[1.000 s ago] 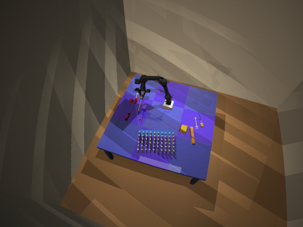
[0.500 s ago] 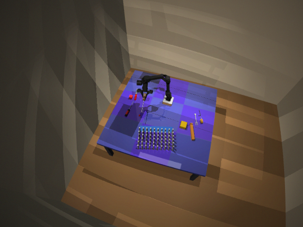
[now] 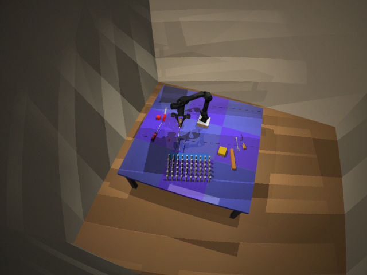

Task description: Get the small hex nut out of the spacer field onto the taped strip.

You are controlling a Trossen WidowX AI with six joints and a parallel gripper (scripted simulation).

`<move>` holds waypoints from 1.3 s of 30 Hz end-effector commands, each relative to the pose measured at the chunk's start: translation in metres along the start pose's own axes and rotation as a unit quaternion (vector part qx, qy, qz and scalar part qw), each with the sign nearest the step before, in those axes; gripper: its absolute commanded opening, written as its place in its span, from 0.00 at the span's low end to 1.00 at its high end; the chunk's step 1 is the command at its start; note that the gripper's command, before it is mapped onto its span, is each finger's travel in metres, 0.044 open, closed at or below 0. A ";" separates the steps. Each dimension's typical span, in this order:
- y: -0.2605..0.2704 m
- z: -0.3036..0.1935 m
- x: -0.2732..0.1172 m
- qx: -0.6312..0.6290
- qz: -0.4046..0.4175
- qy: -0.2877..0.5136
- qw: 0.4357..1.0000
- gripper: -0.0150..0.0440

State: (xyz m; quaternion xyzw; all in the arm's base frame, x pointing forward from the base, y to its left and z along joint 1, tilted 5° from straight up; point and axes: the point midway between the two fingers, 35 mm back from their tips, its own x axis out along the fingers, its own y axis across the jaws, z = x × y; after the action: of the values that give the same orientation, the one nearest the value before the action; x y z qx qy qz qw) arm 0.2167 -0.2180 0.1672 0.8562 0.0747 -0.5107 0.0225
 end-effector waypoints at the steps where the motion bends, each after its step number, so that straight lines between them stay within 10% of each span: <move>1: -0.021 -0.012 0.006 -0.004 0.000 0.004 1.000 0.25; 39: -0.138 -0.036 0.078 -0.020 -0.027 0.045 0.998 0.25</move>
State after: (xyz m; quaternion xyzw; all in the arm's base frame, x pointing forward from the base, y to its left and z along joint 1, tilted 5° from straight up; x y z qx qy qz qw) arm 0.2609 -0.0697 0.1412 0.8769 0.1084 -0.4676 0.0262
